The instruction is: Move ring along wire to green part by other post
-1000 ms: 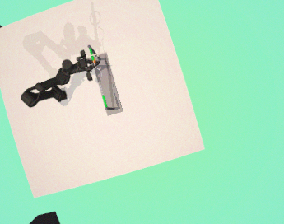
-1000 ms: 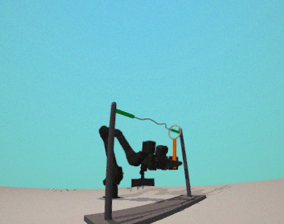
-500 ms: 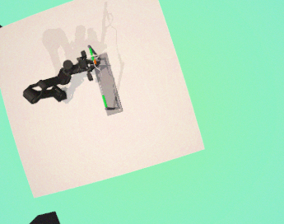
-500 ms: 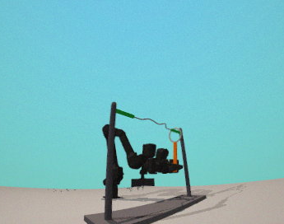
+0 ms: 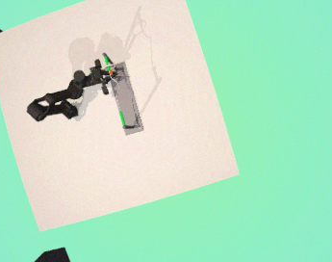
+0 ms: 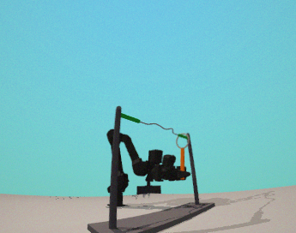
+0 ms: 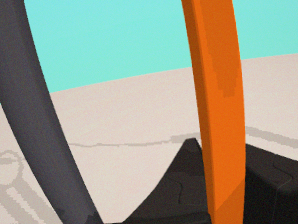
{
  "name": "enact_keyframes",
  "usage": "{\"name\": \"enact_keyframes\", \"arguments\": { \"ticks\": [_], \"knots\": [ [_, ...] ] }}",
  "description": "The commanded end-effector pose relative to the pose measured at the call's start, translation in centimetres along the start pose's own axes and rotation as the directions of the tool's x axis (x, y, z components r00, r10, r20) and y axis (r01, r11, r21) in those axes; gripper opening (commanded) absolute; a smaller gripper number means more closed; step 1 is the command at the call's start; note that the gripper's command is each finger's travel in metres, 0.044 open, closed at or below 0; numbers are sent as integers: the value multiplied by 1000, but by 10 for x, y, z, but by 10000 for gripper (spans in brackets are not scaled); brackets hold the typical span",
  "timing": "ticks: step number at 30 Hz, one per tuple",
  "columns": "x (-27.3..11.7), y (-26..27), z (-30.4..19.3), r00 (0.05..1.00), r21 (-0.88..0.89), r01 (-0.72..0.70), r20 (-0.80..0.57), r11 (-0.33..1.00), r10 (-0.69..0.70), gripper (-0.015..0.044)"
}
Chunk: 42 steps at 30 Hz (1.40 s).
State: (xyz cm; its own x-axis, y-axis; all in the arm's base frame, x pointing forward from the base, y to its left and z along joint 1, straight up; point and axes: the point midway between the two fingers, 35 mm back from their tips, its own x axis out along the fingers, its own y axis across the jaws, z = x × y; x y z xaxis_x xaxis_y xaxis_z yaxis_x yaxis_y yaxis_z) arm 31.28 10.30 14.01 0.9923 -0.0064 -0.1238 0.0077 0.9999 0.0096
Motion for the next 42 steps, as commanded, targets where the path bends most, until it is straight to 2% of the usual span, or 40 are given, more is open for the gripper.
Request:
{"name": "enact_keyframes", "arguments": {
  "ticks": [1,3,15,36,42],
  "knots": [
    [0,-1,0,1000,4,4,0,1000,-4,-150],
    [0,-1,0,1000,4,4,0,1000,-4,-150],
    [-1,0,0,1000,0,0,0,1000,0,160],
    [-49,0,0,1000,4,4,-5,1000,-4,160],
    [-50,0,-1,1000,4,4,-5,1000,-4,160]
  ]
}}
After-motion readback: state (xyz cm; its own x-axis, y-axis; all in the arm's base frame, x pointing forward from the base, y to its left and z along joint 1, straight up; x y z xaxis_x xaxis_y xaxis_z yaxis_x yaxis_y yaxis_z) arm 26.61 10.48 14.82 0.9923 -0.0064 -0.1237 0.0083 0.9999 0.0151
